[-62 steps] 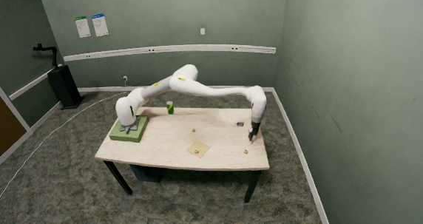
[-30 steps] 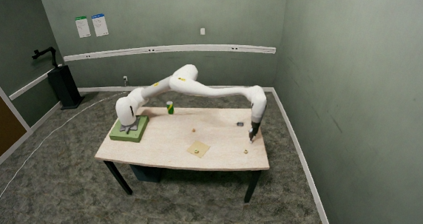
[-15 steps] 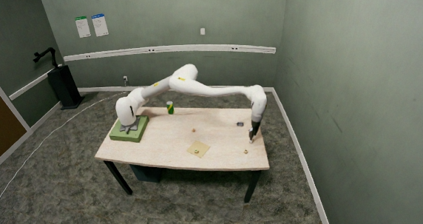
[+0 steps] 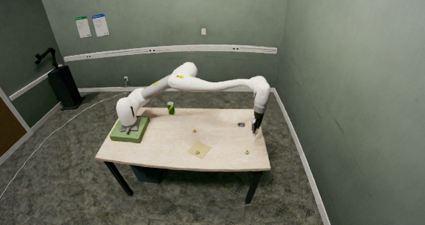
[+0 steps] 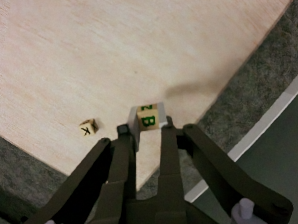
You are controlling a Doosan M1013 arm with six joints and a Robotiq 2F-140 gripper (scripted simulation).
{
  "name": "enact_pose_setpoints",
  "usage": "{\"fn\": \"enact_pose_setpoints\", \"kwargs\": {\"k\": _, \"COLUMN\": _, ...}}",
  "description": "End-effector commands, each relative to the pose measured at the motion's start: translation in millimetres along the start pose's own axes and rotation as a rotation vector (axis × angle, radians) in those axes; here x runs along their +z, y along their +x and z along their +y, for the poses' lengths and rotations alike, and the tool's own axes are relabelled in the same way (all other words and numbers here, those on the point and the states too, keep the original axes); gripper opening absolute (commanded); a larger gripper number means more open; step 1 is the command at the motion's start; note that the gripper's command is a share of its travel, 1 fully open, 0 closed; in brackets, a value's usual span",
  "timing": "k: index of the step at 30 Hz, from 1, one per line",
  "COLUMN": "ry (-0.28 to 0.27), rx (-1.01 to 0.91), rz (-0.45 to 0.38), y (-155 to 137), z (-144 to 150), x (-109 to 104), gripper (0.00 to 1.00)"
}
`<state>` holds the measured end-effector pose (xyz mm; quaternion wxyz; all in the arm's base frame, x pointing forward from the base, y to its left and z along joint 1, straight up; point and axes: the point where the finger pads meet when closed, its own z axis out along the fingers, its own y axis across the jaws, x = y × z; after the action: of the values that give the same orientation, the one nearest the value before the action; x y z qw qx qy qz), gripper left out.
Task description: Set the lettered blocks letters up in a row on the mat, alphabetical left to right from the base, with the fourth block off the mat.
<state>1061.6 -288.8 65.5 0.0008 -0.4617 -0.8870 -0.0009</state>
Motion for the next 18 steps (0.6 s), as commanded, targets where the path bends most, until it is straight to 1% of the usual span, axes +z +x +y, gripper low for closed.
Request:
{"fn": "enact_pose_setpoints", "kwargs": {"k": 1, "ry": -0.001, "rx": 0.000, "rz": -0.001, "y": -0.2, "z": 0.3, "x": -7.7, "gripper": 0.22}}
{"fn": "enact_pose_setpoints", "kwargs": {"k": 18, "ry": -0.001, "rx": -0.012, "rz": -0.001, "y": 0.0, "z": -0.3, "x": -9.3, "gripper": 0.22}}
